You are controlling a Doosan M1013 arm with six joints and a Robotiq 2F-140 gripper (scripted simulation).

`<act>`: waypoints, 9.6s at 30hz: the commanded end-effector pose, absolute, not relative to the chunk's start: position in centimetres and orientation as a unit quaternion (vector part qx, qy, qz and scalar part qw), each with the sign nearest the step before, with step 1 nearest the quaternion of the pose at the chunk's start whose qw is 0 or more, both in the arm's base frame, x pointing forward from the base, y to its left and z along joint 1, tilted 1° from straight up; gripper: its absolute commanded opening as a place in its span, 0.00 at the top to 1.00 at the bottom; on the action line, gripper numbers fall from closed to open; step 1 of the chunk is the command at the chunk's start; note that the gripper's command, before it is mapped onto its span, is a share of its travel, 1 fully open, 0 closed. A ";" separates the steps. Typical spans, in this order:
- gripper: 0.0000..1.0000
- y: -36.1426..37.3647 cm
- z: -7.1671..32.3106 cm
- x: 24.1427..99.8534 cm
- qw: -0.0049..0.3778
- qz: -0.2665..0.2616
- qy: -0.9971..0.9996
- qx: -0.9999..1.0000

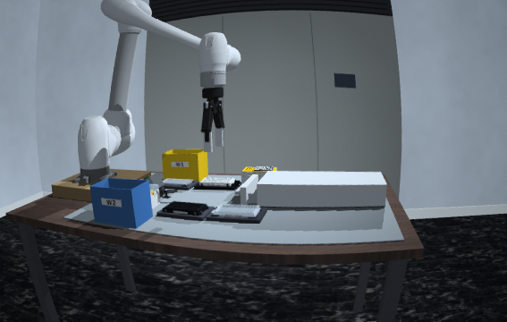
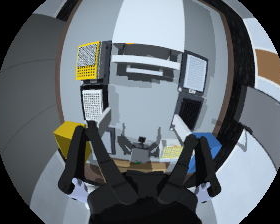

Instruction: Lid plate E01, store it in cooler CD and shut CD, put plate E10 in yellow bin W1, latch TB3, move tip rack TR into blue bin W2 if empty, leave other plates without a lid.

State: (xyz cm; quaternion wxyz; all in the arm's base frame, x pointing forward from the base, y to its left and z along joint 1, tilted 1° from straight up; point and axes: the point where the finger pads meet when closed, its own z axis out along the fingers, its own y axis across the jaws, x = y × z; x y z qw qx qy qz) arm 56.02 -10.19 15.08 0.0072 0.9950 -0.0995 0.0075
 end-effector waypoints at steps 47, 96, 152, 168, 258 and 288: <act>0.13 -11.8 8.4 64.9 0.007 0.008 -0.099 0.995; 0.13 -11.9 2.7 65.0 0.007 0.008 -0.099 0.995; 1.00 -11.9 0.6 65.0 0.007 0.008 -0.099 0.995; 1.00 -11.9 0.6 65.0 0.007 0.008 -0.099 0.995; 1.00 -10.0 0.5 55.7 0.007 0.008 -0.099 0.995; 1.00 -9.4 0.4 52.5 0.007 0.008 -0.099 0.995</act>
